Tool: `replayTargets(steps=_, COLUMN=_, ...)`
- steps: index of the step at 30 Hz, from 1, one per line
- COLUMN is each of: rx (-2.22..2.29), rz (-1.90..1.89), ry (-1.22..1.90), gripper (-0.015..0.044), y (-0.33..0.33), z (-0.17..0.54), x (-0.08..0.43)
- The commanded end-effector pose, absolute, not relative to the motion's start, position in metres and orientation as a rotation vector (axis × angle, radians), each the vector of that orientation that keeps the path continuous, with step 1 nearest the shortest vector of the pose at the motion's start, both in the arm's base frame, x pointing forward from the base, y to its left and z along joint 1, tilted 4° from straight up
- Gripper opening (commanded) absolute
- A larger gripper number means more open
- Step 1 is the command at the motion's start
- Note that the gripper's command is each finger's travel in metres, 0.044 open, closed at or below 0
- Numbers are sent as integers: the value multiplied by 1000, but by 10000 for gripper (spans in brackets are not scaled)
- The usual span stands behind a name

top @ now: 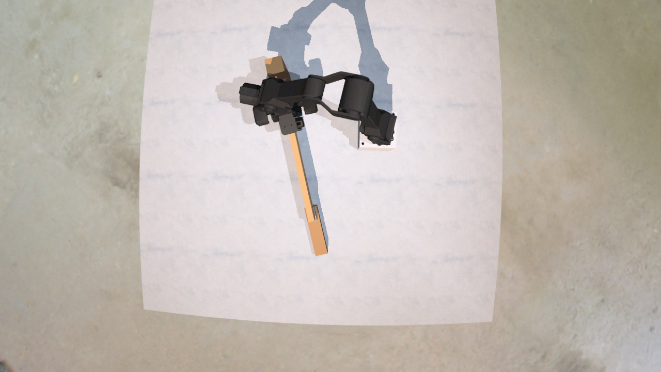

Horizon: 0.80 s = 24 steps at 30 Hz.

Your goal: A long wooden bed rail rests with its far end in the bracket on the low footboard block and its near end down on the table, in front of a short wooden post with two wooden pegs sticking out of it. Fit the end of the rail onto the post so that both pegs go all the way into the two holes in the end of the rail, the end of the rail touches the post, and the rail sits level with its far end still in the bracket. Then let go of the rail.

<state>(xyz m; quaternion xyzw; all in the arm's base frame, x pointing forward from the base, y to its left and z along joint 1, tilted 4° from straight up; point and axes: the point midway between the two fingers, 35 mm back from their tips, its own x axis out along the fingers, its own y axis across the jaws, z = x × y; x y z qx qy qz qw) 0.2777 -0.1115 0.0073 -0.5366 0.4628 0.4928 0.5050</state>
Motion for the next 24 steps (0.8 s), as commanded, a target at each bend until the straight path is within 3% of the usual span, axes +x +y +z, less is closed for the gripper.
replayTargets(steps=1, rx=-1295, rz=1188, ry=1117, gripper=157, y=-112, z=7, x=278)
replayTargets(steps=12, rx=-1295, rz=1188, ry=1117, gripper=440, y=-112, z=7, x=278)
replayTargets(steps=24, rx=-1300, rz=1186, ry=1113, gripper=440, y=-81, z=37, x=273)
